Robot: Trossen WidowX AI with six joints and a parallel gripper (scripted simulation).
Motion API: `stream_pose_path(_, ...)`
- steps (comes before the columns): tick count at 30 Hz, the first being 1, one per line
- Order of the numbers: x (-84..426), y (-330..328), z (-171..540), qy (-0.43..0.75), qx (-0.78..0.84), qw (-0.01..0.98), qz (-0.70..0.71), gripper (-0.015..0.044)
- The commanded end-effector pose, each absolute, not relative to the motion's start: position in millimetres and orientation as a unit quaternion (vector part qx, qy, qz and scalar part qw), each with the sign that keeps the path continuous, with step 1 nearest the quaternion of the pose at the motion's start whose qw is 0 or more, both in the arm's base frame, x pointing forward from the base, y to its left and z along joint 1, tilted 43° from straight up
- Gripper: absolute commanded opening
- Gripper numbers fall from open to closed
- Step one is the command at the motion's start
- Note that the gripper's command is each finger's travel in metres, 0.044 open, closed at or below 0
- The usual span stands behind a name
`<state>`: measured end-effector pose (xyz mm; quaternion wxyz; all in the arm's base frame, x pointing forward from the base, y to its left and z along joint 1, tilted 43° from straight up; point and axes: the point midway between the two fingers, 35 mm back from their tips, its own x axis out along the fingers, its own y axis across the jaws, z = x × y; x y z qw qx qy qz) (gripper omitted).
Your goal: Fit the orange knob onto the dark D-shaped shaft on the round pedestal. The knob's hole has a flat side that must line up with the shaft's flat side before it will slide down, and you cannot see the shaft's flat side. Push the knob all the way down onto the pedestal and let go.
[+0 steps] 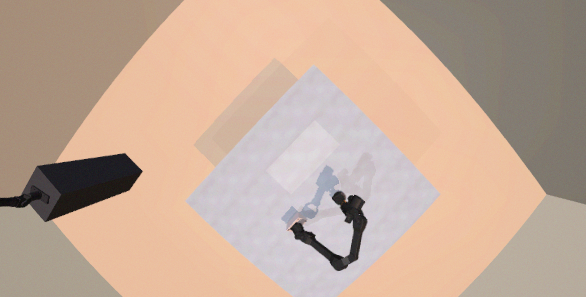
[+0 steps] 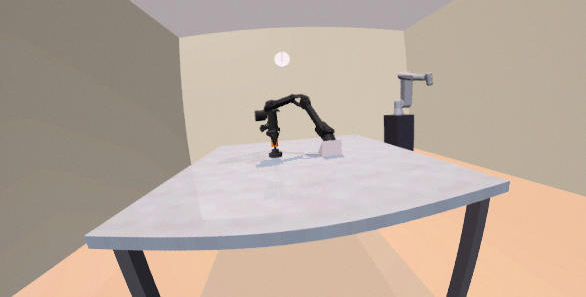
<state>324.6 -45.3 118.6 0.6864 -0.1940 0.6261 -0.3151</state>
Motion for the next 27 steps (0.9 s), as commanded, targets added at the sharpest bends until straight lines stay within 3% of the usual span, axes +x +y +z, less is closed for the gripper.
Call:
stream_pose_path(1, 327.5, -44.0, 122.4, 0.621, -0.195, 0.690, -0.316, 0.0000)
stream_pose_path(20, 324.8, -43.7, 120.9, 0.621, -0.195, 0.690, -0.316, 0.0000)
stream_pose_path(27, 322.5, -42.4, 119.2, 0.650, -0.262, 0.667, -0.253, 0.0000)
